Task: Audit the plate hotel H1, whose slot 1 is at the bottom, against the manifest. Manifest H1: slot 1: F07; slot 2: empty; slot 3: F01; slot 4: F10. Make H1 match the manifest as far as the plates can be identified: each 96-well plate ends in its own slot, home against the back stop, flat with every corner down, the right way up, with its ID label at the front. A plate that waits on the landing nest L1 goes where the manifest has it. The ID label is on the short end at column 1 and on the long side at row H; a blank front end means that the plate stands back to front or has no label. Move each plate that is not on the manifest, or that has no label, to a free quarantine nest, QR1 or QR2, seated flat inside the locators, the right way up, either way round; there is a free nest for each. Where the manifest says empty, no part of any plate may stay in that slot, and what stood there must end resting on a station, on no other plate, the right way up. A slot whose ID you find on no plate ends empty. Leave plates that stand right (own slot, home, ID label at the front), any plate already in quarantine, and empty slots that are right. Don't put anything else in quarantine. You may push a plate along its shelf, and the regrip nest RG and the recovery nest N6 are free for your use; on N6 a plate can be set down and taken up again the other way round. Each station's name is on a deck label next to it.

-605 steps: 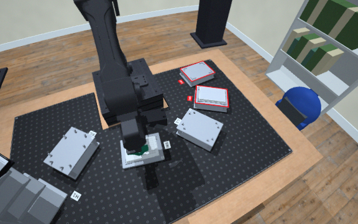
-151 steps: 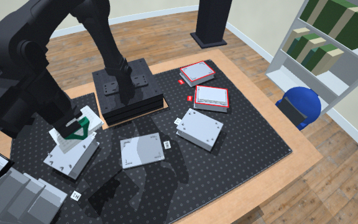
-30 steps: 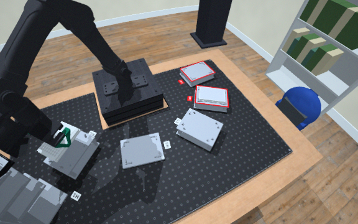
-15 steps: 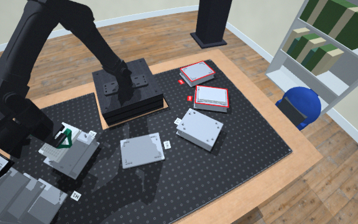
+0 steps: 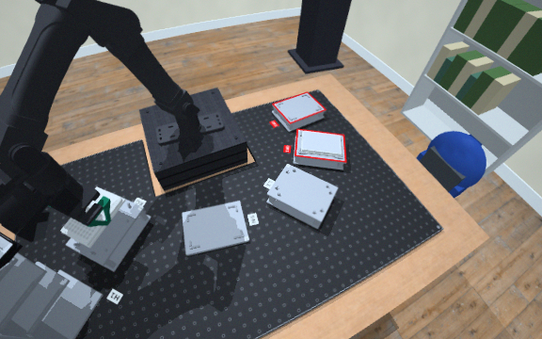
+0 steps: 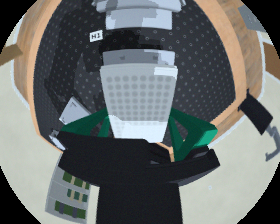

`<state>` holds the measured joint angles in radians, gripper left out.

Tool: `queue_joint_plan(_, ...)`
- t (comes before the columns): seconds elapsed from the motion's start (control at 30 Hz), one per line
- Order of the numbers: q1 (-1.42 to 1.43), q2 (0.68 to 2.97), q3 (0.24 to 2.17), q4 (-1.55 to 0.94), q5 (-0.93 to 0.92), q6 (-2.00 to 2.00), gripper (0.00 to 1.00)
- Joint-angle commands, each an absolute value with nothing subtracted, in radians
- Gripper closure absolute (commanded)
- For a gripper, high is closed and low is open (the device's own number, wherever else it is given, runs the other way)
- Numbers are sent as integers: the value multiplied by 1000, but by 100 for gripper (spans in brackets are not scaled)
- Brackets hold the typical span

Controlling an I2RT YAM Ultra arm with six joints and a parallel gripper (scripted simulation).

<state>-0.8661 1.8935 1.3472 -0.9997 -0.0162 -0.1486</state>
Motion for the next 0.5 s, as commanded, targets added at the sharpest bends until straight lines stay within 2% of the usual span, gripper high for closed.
queue_joint_plan(0.0, -866, 1888, 1350, -980, -17, -147, 14)
queue_joint_plan(0.47, -865, 1899, 1330, -950, -17, -146, 14)
